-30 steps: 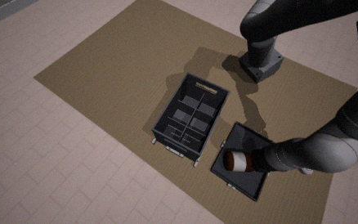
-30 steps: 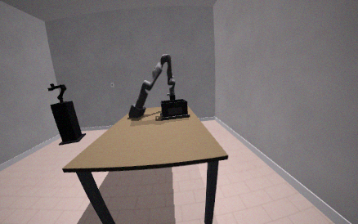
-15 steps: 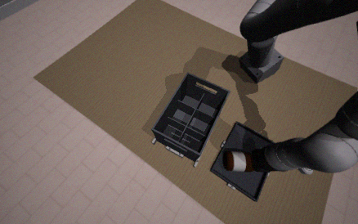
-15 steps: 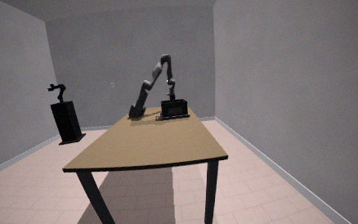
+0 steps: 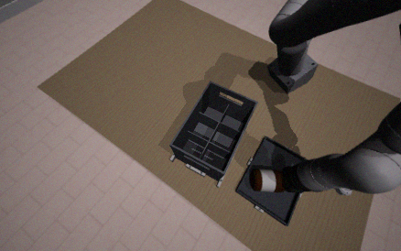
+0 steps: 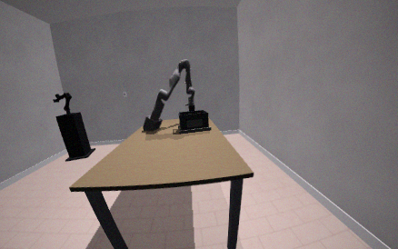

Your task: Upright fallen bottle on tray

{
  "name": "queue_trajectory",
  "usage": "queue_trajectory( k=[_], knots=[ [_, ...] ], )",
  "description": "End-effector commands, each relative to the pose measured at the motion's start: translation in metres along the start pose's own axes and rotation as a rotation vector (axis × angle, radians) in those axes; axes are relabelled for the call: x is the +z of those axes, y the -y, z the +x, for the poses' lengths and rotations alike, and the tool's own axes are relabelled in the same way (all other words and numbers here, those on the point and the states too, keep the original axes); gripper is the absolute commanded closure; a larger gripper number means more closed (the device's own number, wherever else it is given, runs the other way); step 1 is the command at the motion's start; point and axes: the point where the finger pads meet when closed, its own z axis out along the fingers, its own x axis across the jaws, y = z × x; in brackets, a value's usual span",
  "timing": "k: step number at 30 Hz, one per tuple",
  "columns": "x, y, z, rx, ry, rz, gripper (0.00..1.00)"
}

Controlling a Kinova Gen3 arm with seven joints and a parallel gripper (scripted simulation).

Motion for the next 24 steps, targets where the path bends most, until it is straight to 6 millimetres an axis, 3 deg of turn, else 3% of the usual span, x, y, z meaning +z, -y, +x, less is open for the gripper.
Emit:
queue_trajectory(
  k=[1, 24],
  knots=[
    [-0.003, 0.001, 0.001, -0.001, -0.004, 0.003, 1.00],
    [-0.027, 0.001, 0.001, -0.001, -0.004, 0.003, 1.00]
  ],
)
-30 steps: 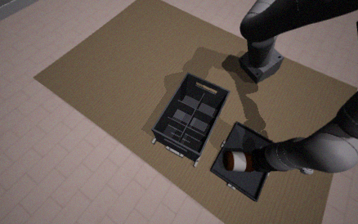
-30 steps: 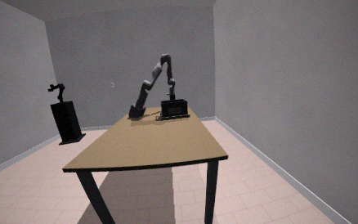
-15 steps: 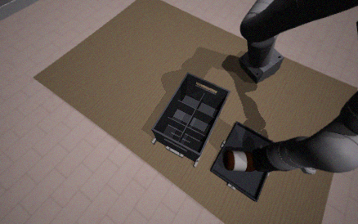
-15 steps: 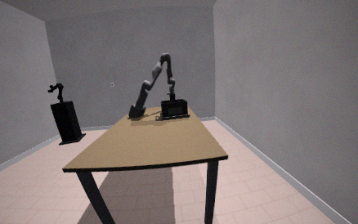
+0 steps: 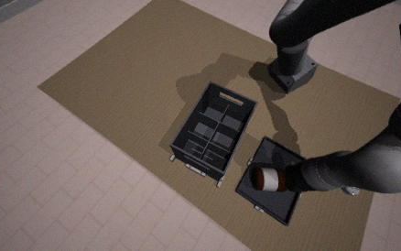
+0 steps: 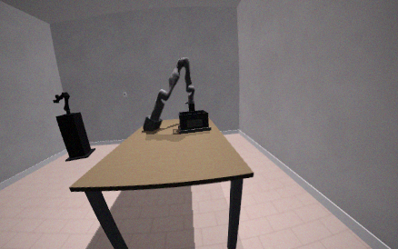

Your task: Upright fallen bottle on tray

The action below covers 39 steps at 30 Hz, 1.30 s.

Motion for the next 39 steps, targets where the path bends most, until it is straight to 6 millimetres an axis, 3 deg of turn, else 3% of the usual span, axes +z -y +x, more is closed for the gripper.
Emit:
queue_trajectory(
  k=[1, 39],
  knots=[
    [-0.005, 0.003, 0.003, -0.002, -0.009, 0.008, 1.00],
    [-0.063, 0.003, 0.002, -0.002, -0.009, 0.008, 1.00]
  ],
)
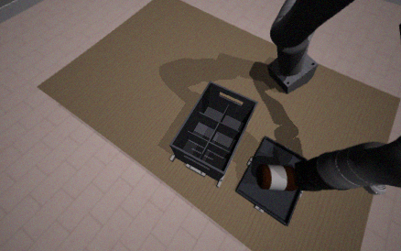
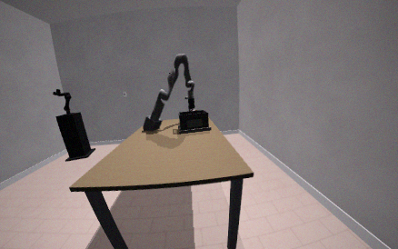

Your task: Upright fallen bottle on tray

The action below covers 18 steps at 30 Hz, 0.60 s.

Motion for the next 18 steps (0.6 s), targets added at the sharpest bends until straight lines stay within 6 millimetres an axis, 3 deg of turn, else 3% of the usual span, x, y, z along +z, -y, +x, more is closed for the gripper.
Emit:
queue_trajectory(
  k=[1, 18],
  knots=[
    [-0.007, 0.003, 0.002, -0.002, -0.008, 0.009, 1.00],
    [-0.033, 0.003, 0.002, -0.002, -0.008, 0.009, 1.00]
  ],
)
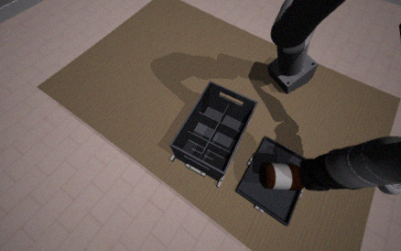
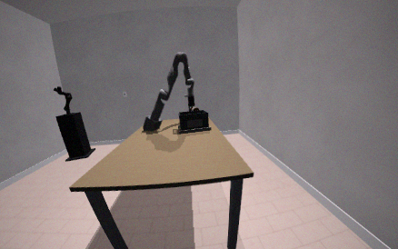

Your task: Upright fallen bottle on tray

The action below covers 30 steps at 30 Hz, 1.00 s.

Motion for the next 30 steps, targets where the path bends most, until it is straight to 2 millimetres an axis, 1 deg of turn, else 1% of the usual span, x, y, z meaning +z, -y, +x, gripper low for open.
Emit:
queue_trajectory(
  k=[1, 11, 30],
  knots=[
    [-0.007, 0.003, 0.002, -0.002, -0.008, 0.009, 1.00],
    [-0.021, 0.003, 0.002, -0.002, -0.008, 0.009, 1.00],
    [-0.036, 0.003, 0.002, -0.002, -0.008, 0.009, 1.00]
  ],
)
